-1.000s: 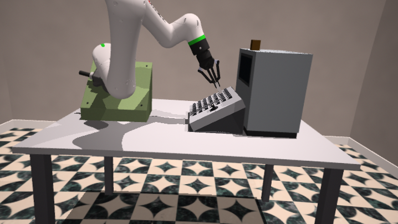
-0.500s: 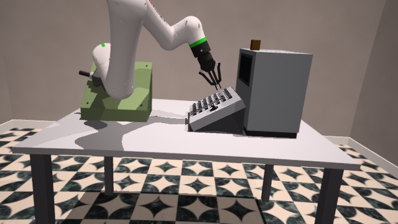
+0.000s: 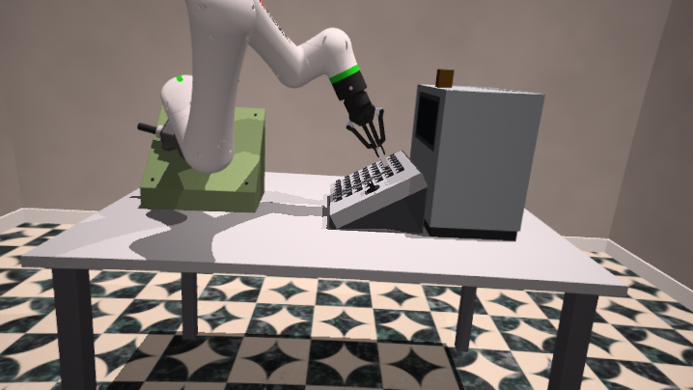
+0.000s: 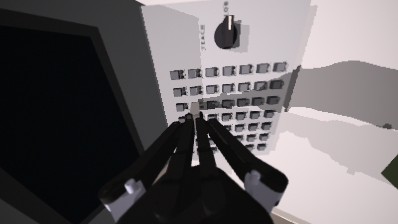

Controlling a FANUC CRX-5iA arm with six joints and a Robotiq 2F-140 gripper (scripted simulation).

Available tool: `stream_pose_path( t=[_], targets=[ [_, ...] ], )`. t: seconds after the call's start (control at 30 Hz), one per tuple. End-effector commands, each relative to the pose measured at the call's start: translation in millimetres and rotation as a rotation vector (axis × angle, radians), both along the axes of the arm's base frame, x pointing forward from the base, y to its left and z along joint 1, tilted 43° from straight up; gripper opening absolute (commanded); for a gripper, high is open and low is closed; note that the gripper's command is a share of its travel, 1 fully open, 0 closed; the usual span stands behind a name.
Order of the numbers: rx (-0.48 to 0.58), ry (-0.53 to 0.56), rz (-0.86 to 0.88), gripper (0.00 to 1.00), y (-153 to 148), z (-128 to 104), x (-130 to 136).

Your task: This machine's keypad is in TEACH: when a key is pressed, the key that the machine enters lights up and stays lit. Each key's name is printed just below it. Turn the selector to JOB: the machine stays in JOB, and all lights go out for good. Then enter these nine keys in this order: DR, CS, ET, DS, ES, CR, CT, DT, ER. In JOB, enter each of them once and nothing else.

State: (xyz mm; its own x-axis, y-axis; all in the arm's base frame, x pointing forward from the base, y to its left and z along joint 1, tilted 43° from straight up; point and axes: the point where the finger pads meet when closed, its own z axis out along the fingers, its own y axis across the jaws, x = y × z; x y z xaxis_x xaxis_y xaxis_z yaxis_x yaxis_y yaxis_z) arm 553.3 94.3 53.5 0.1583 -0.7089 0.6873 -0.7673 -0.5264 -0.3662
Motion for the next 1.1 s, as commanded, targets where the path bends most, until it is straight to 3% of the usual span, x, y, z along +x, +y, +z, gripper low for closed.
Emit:
stream_pose_path(
  t=[0.0,1.07],
  targets=[
    [0.0,0.0,0.0,0.0,0.3,0.1,0.1],
    [0.0,0.0,0.0,0.0,-5.5,-7.6,7.7]
  ],
)
